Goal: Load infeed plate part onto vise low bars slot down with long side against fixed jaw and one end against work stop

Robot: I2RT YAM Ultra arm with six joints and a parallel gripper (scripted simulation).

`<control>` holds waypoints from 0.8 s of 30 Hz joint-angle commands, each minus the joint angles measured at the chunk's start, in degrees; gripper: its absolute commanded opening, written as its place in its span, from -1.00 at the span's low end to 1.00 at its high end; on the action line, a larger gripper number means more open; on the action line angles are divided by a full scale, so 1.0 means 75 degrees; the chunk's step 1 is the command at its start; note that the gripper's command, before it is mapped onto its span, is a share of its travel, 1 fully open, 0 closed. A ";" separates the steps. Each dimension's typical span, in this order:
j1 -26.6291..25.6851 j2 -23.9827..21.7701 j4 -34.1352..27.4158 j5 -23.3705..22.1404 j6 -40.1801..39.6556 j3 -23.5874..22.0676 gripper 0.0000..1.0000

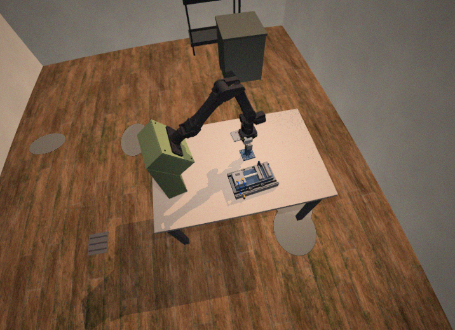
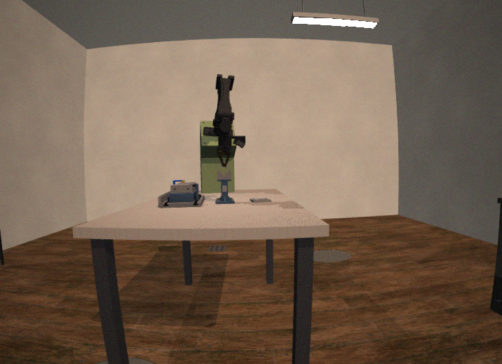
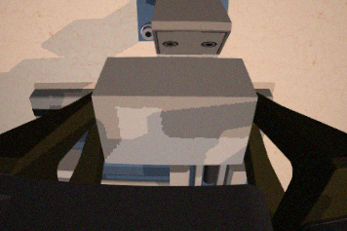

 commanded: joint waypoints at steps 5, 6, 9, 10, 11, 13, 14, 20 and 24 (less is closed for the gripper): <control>-0.0086 -0.0446 -0.0303 -0.0095 -0.0063 -0.0109 -1.00; -0.0097 -0.0478 -0.0333 -0.0096 -0.0064 -0.0131 -1.00; -0.0108 -0.0511 -0.0366 -0.0098 -0.0066 -0.0148 -1.00; -0.0115 -0.0549 -0.0403 -0.0101 -0.0064 -0.0154 -1.00; -0.0118 -0.0584 -0.0435 -0.0103 -0.0068 -0.0156 -1.00; -0.0107 -0.0655 -0.0504 -0.0109 -0.0075 -0.0159 -1.00; -0.0103 -0.0692 -0.0539 -0.0112 -0.0077 -0.0161 -1.00; -0.0133 -0.0916 -0.0762 -0.0127 -0.0088 -0.0162 -1.00; -0.0157 -0.1053 -0.0904 -0.0137 -0.0094 -0.0157 -1.00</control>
